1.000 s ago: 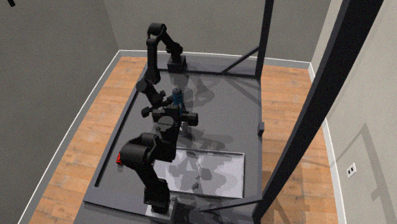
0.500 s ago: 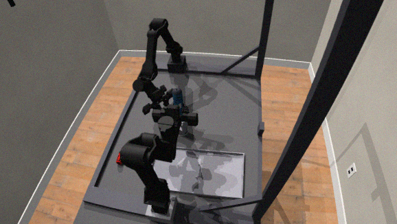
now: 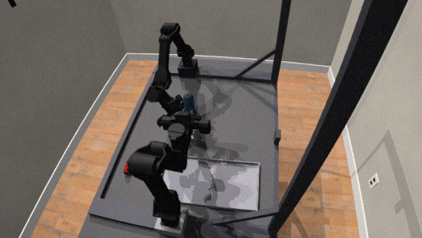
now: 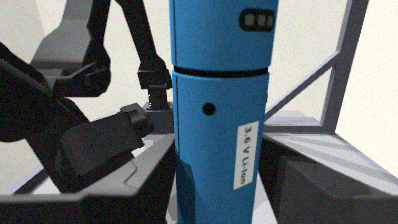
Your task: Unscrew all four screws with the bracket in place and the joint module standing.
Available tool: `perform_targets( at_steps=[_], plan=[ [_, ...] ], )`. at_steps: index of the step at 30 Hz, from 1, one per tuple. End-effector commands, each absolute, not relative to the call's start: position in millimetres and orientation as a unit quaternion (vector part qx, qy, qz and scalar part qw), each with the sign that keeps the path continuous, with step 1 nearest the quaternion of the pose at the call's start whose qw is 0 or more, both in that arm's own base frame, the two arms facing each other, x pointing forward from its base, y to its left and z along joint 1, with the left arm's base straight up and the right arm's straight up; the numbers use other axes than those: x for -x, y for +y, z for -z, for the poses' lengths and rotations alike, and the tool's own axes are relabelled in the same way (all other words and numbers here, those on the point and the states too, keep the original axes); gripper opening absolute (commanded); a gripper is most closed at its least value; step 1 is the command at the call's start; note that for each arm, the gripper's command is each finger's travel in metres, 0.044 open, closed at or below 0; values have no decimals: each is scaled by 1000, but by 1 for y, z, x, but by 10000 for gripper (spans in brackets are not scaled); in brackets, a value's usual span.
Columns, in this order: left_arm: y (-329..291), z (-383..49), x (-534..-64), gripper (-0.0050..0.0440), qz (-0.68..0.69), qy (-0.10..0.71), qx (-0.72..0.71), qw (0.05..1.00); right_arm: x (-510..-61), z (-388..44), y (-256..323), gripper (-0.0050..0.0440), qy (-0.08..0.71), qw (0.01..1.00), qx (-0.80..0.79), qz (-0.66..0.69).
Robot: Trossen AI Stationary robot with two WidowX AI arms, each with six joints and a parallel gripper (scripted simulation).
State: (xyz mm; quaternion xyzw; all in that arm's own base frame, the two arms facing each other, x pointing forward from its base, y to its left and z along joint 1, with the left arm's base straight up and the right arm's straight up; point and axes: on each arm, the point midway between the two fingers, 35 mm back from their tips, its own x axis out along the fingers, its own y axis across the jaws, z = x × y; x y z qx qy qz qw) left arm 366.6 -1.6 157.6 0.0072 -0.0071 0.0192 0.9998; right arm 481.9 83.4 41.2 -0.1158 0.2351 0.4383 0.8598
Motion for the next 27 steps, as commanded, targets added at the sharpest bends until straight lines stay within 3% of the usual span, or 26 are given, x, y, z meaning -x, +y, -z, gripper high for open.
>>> perform_targets(
  at_steps=[1, 14, 23, 27],
  plan=[
    [0, -165, -368, 161, -22, -17, -7, 1000, -501, -44, 102, 100, 219, 863, 124, -438],
    [0, -165, -368, 161, -22, -17, -7, 1000, -518, -33, 123, 100, 218, 863, 123, -438],
    [0, -165, -368, 161, -22, -17, -7, 1000, -516, -45, 121, 27, 208, 865, 128, -438],
    [0, -165, -368, 161, -22, -17, -7, 1000, -515, -45, 121, 20, 208, 865, 128, -438]
  ],
)
